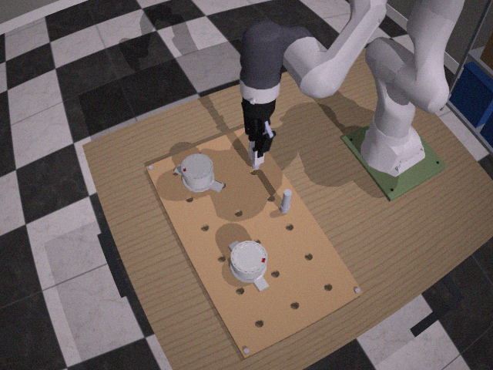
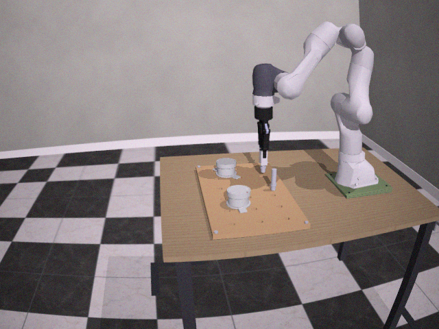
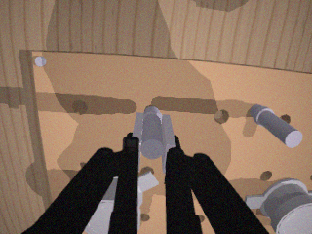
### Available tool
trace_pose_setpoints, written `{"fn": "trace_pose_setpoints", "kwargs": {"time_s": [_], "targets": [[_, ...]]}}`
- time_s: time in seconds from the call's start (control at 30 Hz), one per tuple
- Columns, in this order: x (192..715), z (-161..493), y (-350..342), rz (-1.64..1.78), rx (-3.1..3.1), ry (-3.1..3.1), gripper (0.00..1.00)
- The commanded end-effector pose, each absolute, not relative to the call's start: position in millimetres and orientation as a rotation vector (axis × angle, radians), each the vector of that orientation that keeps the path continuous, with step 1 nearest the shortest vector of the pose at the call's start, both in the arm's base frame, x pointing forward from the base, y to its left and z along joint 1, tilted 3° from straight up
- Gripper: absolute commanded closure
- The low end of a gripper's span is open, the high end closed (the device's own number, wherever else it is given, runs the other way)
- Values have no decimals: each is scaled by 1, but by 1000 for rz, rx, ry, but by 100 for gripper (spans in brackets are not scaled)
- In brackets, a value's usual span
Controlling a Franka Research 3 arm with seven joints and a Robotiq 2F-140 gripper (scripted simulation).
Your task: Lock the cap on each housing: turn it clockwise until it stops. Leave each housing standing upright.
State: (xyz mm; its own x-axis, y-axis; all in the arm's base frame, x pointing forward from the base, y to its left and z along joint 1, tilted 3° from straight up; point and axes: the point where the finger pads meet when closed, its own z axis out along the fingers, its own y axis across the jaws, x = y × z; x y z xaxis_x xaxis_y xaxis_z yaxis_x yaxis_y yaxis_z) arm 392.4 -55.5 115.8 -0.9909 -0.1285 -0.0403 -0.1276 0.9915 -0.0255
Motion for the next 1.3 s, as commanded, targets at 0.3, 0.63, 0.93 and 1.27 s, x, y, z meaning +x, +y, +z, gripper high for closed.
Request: {"fn": "trace_pose_setpoints", "kwargs": {"time_s": [0.3, 0.63, 0.93, 1.27], "targets": [[397, 105, -55, -34, -208, 3080, 90], [397, 101, -55, -34, -208, 3080, 90], [397, 100, -55, -34, -208, 3080, 90], [397, 100, -55, -34, -208, 3080, 90]]}}
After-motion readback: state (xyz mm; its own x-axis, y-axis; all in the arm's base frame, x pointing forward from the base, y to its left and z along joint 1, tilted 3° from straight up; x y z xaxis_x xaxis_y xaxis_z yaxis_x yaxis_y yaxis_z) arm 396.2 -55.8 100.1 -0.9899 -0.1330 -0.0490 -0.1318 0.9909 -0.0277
